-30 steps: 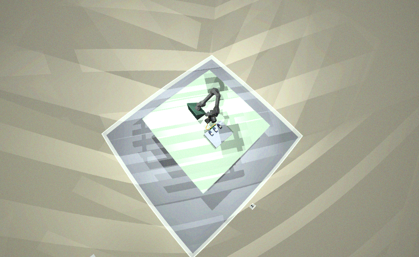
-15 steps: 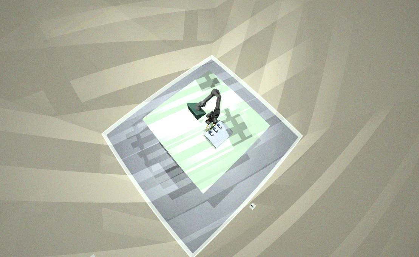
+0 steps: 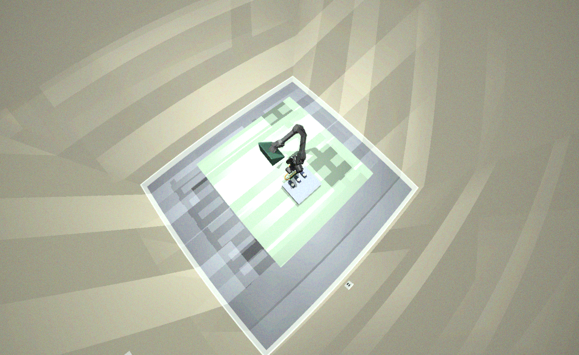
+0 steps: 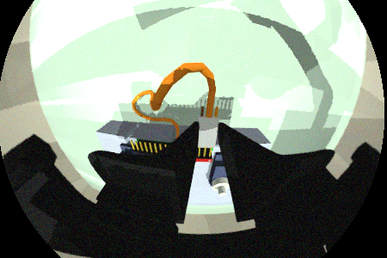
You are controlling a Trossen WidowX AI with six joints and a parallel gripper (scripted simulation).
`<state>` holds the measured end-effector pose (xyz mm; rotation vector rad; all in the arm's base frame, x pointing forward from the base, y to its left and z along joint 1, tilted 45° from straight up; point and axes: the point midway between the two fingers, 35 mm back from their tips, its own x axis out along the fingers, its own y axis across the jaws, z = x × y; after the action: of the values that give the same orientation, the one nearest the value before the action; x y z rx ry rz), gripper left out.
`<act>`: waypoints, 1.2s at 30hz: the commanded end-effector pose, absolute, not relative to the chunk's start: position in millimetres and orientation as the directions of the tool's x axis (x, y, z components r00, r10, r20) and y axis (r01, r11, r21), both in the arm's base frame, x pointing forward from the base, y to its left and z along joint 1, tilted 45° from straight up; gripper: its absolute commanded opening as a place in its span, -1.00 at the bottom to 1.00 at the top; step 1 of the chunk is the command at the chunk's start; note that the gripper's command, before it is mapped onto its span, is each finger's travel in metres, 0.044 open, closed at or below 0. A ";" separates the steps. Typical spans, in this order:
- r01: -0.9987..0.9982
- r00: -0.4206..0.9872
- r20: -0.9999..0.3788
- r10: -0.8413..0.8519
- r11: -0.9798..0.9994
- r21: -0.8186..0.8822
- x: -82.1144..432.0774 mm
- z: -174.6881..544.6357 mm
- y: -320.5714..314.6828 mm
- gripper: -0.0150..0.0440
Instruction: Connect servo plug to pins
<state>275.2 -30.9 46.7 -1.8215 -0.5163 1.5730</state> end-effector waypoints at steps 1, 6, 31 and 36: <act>-0.130 0.196 -0.706 0.681 -0.695 -0.707 278.2 47.2 -31.0 -0.49; -0.130 0.196 -0.706 0.681 -0.695 -0.707 281.4 47.3 -31.7 -0.49; -0.129 0.197 -0.705 0.681 -0.695 -0.707 293.5 45.3 -32.4 -0.14; -0.129 0.197 -0.706 0.681 -0.696 -0.707 293.2 46.9 -34.2 0.31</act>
<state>293.2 -33.6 45.5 -1.8202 -0.5152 1.5721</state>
